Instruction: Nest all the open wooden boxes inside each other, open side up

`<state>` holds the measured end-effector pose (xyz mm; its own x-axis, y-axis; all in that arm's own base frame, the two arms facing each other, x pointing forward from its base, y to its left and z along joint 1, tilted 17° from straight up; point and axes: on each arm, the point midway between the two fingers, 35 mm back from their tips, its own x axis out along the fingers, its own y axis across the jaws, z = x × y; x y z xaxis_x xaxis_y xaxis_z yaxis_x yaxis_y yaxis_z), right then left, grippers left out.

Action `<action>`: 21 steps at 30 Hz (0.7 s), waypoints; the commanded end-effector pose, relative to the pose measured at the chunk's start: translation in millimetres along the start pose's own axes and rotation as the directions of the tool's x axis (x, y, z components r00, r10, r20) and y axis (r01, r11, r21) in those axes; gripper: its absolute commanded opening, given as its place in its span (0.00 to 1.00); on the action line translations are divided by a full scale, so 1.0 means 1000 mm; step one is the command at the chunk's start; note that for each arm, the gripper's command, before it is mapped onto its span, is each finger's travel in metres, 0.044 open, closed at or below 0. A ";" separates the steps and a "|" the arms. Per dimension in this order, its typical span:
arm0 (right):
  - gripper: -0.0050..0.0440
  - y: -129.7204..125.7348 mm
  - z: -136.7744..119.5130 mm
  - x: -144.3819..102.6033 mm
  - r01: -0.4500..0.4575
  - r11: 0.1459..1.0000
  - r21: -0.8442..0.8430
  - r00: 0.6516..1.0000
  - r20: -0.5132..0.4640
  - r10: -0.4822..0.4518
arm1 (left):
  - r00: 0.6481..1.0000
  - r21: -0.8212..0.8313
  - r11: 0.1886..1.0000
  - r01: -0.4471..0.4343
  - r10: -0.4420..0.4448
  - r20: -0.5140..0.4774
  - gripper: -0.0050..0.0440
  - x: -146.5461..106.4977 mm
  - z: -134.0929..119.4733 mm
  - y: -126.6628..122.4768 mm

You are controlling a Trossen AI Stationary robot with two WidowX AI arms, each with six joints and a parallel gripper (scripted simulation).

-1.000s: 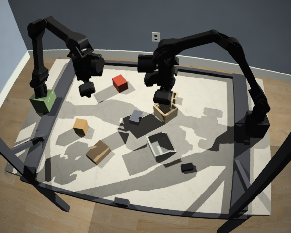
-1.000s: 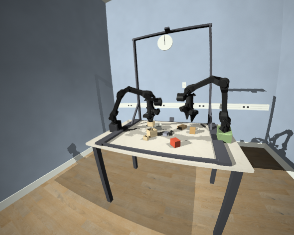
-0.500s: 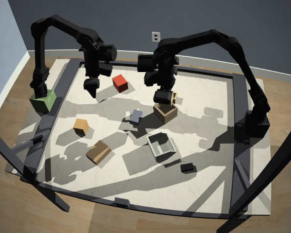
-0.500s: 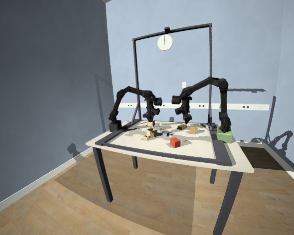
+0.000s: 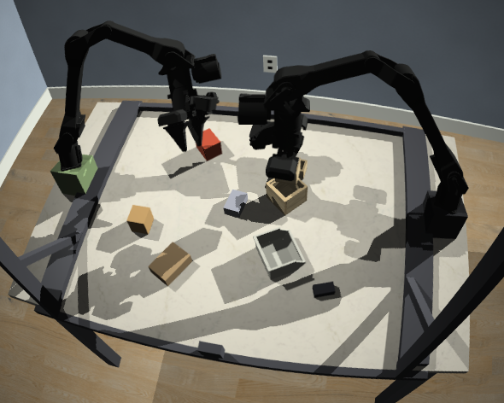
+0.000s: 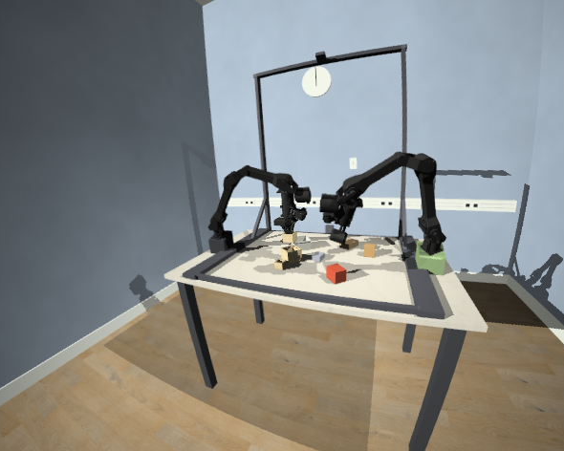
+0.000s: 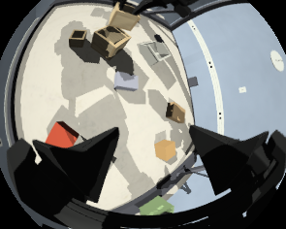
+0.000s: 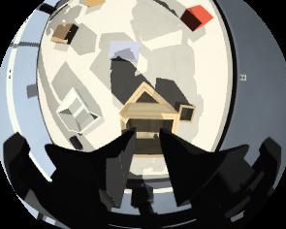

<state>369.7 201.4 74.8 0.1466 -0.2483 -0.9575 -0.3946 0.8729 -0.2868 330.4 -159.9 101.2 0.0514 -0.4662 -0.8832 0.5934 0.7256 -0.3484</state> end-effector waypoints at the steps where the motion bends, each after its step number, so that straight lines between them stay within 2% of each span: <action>1: 0.53 -0.002 0.005 -0.012 -0.004 1.000 0.013 0.999 0.035 0.004 | 0.994 0.114 0.990 0.080 -0.088 0.071 0.92 -0.009 0.017 0.009; 5: 0.53 -0.002 0.005 -0.012 -0.004 1.000 0.013 0.999 0.035 0.004 | 0.968 0.268 0.957 0.107 -0.163 0.193 0.92 -0.026 0.031 0.028; 9: 0.53 -0.002 0.005 -0.012 -0.004 1.000 0.013 0.999 0.035 0.004 | 0.924 0.412 0.908 0.080 -0.223 0.312 0.92 -0.045 0.042 0.048; 15: 0.53 -0.002 0.005 -0.012 -0.004 1.000 0.013 0.999 0.035 0.004 | 0.837 0.580 0.813 -0.045 -0.286 0.466 0.92 -0.078 0.051 0.077; 17: 0.53 -0.002 0.005 -0.012 -0.004 1.000 0.013 0.999 0.035 0.004 | 0.837 0.580 0.813 -0.045 -0.286 0.466 0.92 -0.078 0.051 0.077; 21: 0.53 -0.002 0.005 -0.012 -0.004 1.000 0.013 0.999 0.035 0.004 | 0.760 0.665 0.723 -0.190 -0.320 0.565 0.92 -0.103 0.053 0.098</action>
<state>369.7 201.4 74.8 0.1466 -0.2483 -0.9575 -0.3946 0.8729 -0.2868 411.5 -86.9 158.2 0.2782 -0.8386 -0.4684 0.9470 0.3209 -0.0122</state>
